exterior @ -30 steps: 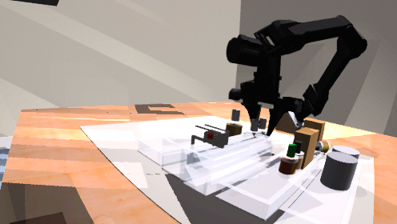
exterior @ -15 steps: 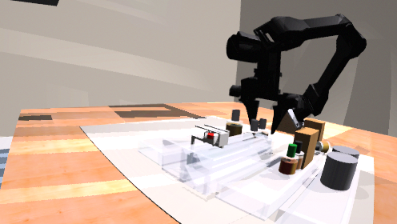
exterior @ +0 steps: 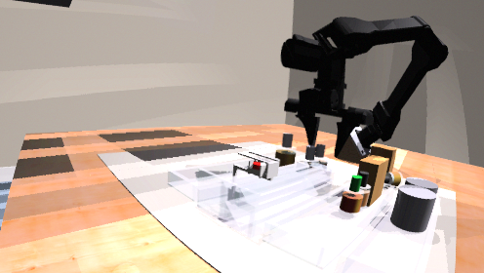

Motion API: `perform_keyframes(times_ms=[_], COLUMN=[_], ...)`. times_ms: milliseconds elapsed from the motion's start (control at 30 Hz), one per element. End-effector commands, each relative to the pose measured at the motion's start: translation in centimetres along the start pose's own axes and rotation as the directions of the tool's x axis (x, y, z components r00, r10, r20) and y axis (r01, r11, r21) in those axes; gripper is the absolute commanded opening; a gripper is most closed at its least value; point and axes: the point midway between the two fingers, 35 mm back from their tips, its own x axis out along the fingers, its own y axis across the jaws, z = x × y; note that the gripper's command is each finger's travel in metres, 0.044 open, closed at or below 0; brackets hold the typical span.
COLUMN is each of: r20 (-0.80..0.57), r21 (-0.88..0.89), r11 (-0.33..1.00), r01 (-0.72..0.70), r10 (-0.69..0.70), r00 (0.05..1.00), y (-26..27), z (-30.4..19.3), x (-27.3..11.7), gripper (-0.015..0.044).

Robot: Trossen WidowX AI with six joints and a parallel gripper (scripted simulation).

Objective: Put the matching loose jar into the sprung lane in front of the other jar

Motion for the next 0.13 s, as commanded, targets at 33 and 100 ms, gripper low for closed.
perform_keyframes(times_ms=[33, 100], r20=[0.003, 0.002], r21=[-0.006, -0.006], r11=[1.000, 1.000], r01=[0.005, 0.005], r10=[-0.005, -0.005], r00=[1.000, 1.000], y=[0.0, 0.0], z=[-1.8, -2.5], x=[-0.2, -0.2], gripper=[0.0276, 0.0276])
